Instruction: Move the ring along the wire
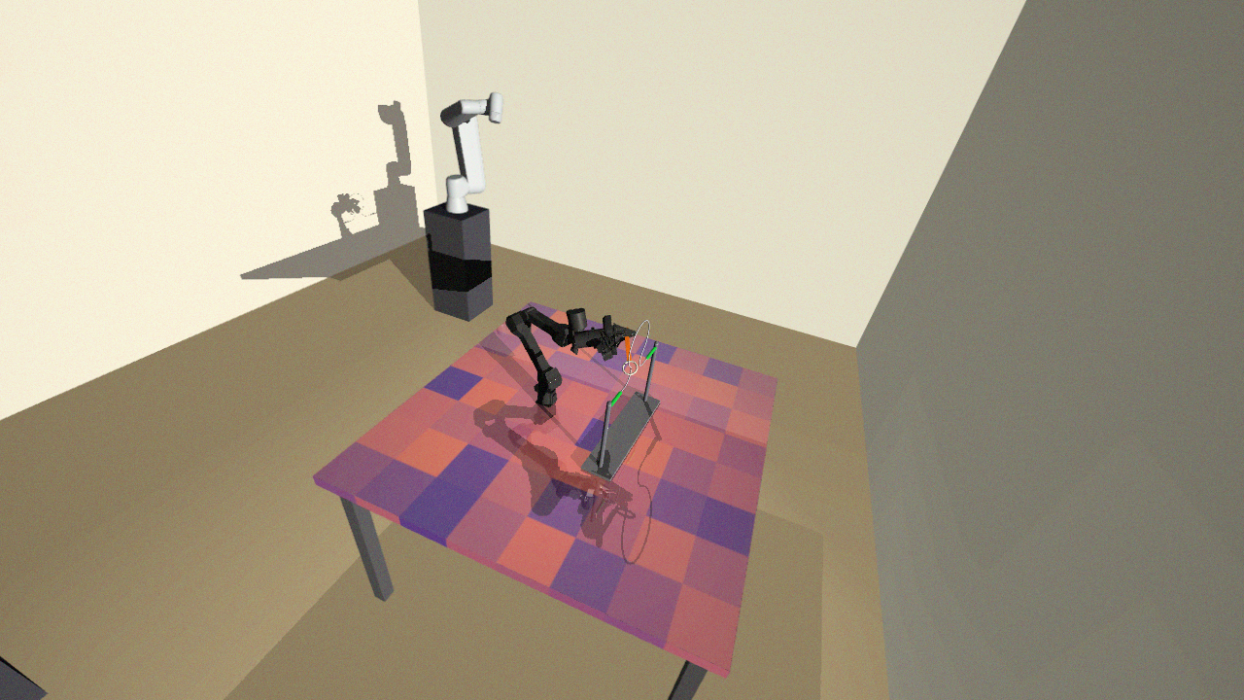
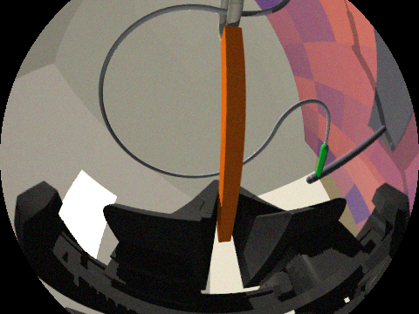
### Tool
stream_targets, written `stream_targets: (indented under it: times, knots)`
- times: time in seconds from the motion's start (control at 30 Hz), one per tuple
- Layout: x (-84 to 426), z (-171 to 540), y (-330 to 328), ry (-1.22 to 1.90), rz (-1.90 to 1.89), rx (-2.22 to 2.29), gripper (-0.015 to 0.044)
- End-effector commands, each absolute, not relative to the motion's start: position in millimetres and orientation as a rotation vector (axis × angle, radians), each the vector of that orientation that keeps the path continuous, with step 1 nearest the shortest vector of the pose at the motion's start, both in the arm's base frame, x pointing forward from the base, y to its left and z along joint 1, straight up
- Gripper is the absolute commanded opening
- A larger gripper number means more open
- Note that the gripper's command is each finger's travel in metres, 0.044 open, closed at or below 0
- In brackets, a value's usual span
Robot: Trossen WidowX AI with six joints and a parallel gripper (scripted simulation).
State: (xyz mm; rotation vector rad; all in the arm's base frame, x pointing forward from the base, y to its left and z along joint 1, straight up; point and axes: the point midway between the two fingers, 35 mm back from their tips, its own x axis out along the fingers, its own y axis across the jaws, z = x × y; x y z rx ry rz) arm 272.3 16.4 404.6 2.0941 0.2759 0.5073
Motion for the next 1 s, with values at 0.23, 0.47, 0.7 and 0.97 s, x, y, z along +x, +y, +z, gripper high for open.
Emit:
stream_targets:
  times: [0.23,0.47,0.7,0.97]
  knots:
    - [272,421,4,0.270,0.531,2.161,-0.0150]
    - [272,425,1,0.282,0.521,2.138,-0.0150]
    - [272,425,1,0.299,0.501,2.085,-0.0150]
    - [272,424,1,0.325,0.468,1.996,-0.0150]
